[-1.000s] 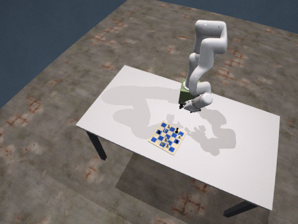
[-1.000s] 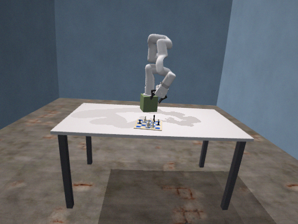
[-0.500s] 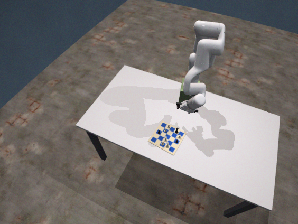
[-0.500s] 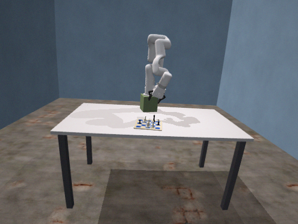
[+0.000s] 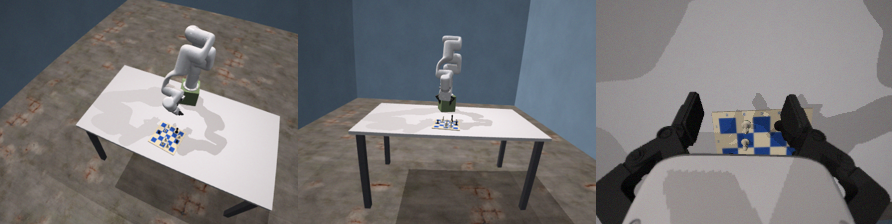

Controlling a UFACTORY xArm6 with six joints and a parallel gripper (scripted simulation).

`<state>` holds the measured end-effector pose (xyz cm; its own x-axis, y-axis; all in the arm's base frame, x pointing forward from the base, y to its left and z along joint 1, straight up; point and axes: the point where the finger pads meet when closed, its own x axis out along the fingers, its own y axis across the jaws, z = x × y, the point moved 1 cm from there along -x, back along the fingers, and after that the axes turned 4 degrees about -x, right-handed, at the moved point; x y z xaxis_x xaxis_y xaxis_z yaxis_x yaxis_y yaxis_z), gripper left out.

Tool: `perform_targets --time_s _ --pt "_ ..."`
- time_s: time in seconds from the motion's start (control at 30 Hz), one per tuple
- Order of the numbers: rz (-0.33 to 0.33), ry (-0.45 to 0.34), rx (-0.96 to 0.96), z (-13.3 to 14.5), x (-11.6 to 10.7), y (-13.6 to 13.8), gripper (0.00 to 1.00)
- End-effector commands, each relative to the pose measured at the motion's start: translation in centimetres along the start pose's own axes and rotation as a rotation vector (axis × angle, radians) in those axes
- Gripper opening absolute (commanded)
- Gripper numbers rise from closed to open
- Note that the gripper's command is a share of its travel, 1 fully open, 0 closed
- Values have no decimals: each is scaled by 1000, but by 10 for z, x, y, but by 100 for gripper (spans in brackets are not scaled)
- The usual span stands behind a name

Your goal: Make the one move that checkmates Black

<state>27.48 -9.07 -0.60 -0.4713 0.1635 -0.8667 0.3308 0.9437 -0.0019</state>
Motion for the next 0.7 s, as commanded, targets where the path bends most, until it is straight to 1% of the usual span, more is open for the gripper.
perform_targets --time_s 0.0,0.07,0.1,0.17,0.2,0.3,0.33,0.4,0.43,0.5,0.53,0.6,0.63,0.67 --pt "200 143 99 20 0 -27 100" --pt "200 143 99 20 0 -27 100" --pt "282 186 145 28 0 -39 100" --pt "282 186 145 28 0 -39 100" --pt "361 228 191 35 1 -50 100" --pt "361 228 191 35 1 -50 100" --pt "439 270 237 42 1 -61 100" --pt "439 270 237 42 1 -61 100" --pt "513 309 280 50 1 -72 100" --pt "513 309 280 50 1 -72 100" --pt "579 346 322 58 1 -81 100" --pt "579 346 322 58 1 -81 100" --pt "649 384 363 65 2 -91 100" --pt "649 384 363 65 2 -91 100"
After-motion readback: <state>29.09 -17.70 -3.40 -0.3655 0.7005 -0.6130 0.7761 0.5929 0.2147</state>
